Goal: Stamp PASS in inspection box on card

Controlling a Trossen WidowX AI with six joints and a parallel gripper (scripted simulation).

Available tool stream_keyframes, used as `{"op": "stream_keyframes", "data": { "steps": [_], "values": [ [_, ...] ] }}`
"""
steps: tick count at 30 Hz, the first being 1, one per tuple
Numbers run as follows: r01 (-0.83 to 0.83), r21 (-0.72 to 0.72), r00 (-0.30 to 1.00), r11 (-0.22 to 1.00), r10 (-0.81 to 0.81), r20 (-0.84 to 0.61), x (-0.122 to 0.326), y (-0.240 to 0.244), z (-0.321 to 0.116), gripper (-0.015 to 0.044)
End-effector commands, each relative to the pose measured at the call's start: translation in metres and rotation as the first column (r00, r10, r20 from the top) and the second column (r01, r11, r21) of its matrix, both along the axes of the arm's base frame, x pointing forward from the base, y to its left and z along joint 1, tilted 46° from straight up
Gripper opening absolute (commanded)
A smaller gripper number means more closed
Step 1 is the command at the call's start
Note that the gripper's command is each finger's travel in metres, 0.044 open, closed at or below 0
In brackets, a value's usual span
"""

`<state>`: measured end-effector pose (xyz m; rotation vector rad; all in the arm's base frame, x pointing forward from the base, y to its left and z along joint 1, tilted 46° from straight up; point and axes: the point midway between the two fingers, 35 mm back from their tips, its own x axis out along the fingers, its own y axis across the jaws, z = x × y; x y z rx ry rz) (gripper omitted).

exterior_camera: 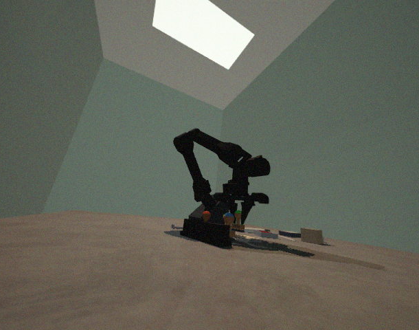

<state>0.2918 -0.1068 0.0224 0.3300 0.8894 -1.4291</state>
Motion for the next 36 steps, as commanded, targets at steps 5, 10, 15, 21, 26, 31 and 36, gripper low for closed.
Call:
{"op": "stream_keyframes", "data": {
  "steps": [5, 10, 15, 21, 26, 31, 36],
  "values": [
    [-0.001, 0.004, 1.000, 1.000, 0.001, 0.009, 0.004, 0.010, 0.009, 0.0000],
    [-0.001, 0.005, 1.000, 1.000, 0.001, 0.009, 0.005, 0.016, 0.014, 0.0000],
    [-0.001, 0.005, 1.000, 1.000, 0.001, 0.009, 0.006, 0.022, 0.020, 0.0000],
    [-0.001, 0.005, 1.000, 1.000, 0.000, 0.009, 0.007, 0.029, 0.027, 0.0000],
    [0.000, 0.005, 1.000, 1.000, 0.000, 0.009, 0.007, 0.034, 0.033, 0.0000],
    [0.000, 0.004, 1.000, 1.000, 0.000, 0.009, 0.007, 0.040, 0.039, 0.0000],
    [0.000, 0.005, 1.000, 1.000, 0.000, 0.010, 0.017, 0.046, 0.035, 0.0000]
  ]
}}
